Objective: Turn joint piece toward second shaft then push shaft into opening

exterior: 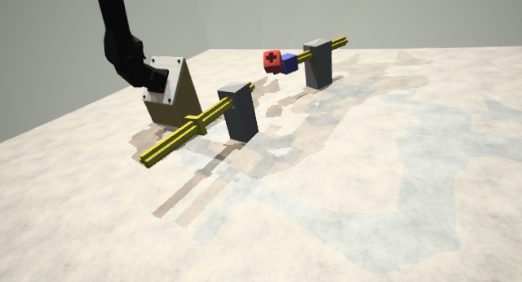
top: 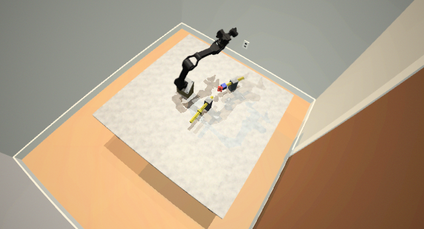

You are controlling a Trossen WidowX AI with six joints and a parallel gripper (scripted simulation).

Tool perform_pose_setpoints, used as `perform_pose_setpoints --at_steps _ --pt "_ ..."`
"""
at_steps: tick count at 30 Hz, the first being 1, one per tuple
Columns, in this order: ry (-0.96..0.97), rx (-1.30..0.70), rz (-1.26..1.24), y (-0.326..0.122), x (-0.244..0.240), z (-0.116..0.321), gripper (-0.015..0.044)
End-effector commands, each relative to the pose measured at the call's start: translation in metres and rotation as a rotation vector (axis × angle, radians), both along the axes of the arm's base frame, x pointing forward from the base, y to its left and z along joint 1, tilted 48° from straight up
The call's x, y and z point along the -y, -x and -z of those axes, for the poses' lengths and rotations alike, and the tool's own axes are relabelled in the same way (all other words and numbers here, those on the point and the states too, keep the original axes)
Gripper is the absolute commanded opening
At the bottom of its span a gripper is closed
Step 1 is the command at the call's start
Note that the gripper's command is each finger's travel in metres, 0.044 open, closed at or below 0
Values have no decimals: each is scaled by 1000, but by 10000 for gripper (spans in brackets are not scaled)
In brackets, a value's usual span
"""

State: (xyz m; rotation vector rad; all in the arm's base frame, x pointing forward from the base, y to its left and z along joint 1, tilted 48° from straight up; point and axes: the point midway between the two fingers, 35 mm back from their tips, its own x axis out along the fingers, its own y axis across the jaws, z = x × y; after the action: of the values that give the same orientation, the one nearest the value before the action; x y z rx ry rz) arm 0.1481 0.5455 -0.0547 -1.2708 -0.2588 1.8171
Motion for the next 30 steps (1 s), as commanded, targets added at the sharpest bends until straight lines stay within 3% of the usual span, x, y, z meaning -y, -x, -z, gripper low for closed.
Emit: perform_pose_setpoints --at_steps 1,30 --pt "65 -54 110 -15 9 4 440" --pt "487 -355 962 -97 115 26 440"
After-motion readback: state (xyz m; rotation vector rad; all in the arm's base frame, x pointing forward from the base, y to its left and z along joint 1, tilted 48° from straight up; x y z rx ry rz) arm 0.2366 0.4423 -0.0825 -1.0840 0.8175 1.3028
